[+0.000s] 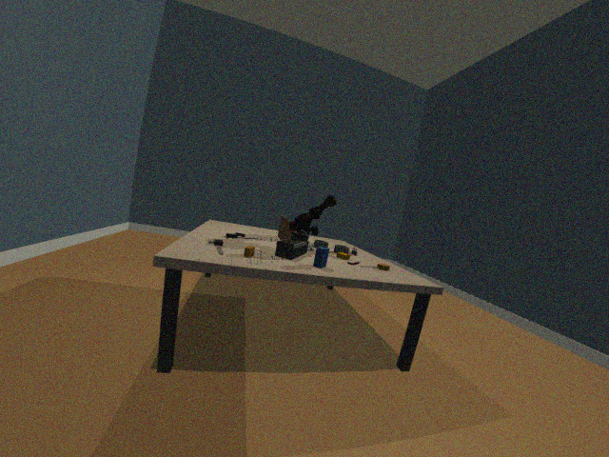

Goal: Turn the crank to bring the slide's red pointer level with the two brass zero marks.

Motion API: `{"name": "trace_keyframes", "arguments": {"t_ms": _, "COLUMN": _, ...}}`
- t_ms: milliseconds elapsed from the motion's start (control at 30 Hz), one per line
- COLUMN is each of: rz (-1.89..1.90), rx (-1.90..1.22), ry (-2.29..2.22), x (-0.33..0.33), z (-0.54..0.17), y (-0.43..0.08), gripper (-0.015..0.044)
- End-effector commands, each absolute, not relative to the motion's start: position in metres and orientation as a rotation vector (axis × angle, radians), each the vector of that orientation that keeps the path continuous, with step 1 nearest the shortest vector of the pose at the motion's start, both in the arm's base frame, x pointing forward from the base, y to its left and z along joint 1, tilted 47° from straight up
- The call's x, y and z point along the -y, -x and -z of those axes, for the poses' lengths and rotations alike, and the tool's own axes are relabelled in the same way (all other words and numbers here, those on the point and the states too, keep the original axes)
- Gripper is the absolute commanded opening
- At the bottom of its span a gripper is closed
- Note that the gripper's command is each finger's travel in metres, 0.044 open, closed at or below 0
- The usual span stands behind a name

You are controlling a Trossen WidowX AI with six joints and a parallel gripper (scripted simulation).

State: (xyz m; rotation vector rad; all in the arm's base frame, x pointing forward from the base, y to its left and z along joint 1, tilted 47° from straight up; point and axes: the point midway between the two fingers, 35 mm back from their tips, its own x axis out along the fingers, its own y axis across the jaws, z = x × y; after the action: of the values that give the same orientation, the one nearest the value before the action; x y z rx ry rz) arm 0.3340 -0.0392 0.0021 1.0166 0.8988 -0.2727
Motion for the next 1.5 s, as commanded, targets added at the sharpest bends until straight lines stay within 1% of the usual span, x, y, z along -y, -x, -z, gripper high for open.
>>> {"name": "trace_keyframes", "arguments": {"t_ms": 0, "rz": 0.276, "rx": -0.888, "ry": -1.017, "x": 0.045, "z": -0.010, "y": -0.334, "gripper": 0.0000}}
{"name": "trace_keyframes", "arguments": {"t_ms": 1467, "rz": 0.276, "rx": -0.887, "ry": -1.017, "x": 0.047, "z": -0.034, "y": -0.344, "gripper": 0.0000}}
